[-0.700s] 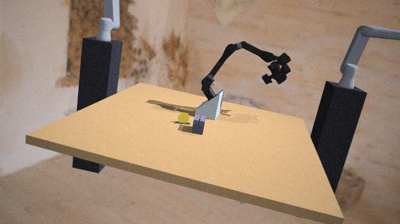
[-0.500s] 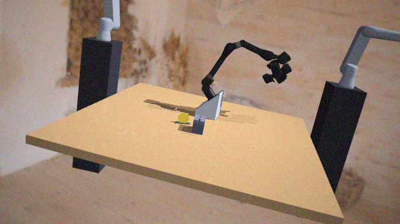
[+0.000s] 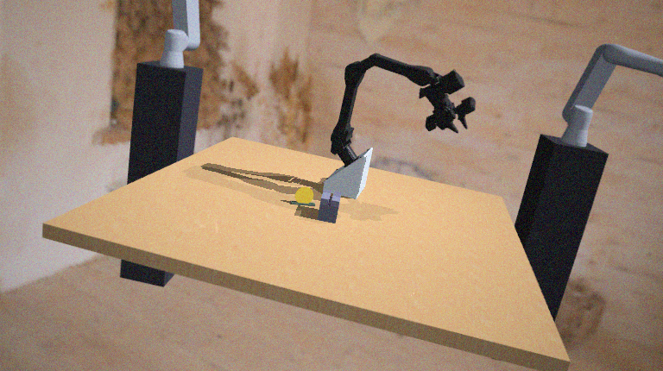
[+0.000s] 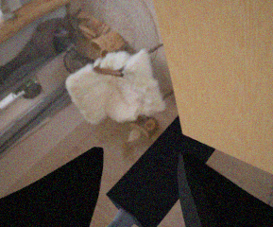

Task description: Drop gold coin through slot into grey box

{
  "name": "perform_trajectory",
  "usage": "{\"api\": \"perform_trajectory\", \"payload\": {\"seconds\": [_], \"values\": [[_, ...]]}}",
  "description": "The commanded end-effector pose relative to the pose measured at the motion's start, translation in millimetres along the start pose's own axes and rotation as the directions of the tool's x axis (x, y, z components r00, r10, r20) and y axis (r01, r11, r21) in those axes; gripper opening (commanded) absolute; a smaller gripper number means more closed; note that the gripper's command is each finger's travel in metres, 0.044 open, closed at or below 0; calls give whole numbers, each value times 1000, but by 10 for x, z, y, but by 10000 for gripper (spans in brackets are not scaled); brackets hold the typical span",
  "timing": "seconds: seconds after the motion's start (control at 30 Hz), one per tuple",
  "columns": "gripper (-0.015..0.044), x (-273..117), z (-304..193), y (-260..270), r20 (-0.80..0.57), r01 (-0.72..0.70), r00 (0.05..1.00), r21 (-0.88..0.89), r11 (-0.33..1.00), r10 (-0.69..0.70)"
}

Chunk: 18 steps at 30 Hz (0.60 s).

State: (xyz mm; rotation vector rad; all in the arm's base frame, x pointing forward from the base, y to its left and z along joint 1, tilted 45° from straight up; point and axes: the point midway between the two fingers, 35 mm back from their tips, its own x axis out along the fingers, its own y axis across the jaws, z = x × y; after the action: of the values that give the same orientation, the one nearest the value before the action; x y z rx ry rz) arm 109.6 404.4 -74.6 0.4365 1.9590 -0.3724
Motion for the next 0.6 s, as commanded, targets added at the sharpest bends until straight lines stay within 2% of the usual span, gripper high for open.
{"api": "perform_trajectory", "payload": {"seconds": [0.0, 0.27, 0.57], "values": [[161, -400, 577, -146, 133, -23, 991, 102, 995, 9], [161, -1235, 1656, -760, 377, -73, 925, 322, 944, -57], [161, -2094, 2503, -1918, 542, -97, 797, 550, 829, -266]]}}
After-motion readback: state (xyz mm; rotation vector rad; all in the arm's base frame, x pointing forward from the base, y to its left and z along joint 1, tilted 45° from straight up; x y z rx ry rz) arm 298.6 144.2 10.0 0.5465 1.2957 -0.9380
